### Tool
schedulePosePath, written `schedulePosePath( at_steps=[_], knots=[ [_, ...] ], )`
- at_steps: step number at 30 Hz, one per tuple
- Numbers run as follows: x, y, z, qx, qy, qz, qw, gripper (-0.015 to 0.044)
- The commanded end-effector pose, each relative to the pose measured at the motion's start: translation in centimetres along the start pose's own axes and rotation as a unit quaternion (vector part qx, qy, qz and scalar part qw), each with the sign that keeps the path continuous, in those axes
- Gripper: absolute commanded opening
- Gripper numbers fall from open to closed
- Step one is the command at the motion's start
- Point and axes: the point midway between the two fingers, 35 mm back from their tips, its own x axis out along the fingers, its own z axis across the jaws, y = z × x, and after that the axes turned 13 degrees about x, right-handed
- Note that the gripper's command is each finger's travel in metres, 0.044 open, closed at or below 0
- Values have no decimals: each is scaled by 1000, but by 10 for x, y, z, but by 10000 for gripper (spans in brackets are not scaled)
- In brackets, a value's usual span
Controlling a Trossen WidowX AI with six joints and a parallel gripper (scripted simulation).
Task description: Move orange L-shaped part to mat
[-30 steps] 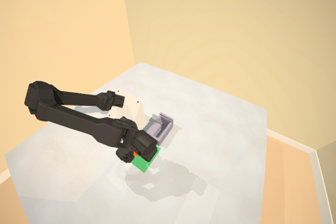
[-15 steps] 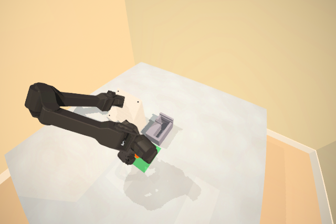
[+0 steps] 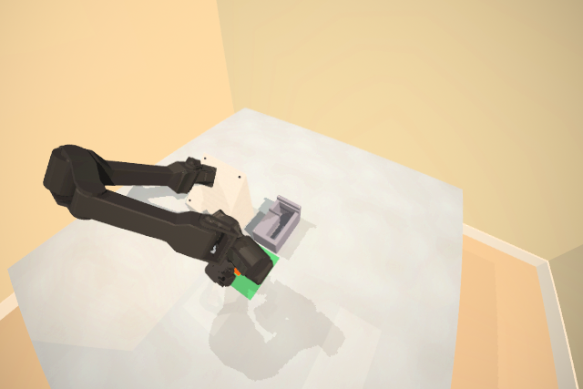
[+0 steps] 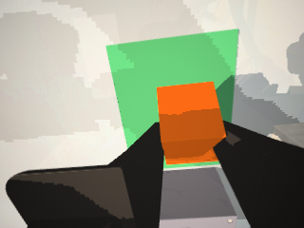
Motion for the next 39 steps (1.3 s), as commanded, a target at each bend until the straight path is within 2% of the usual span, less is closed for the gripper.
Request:
schedulePosePath(
  at_steps=[1, 7, 10, 12, 15, 17, 39],
  knots=[
    [0, 0, 0, 0, 0, 0, 1000, 105],
    [-2, 0, 0, 0, 0, 1, 1000, 262],
    [-22, 3, 3, 0, 0, 4, 1000, 341],
    [-47, 4, 4, -1, 1, 7, 1000, 394],
    [-82, 2, 1, -1, 1, 5, 1000, 400],
    [-90, 1, 0, -2, 0, 5, 1000, 400],
    [-85, 3, 2, -3, -4, 8, 1000, 400]
  ],
)
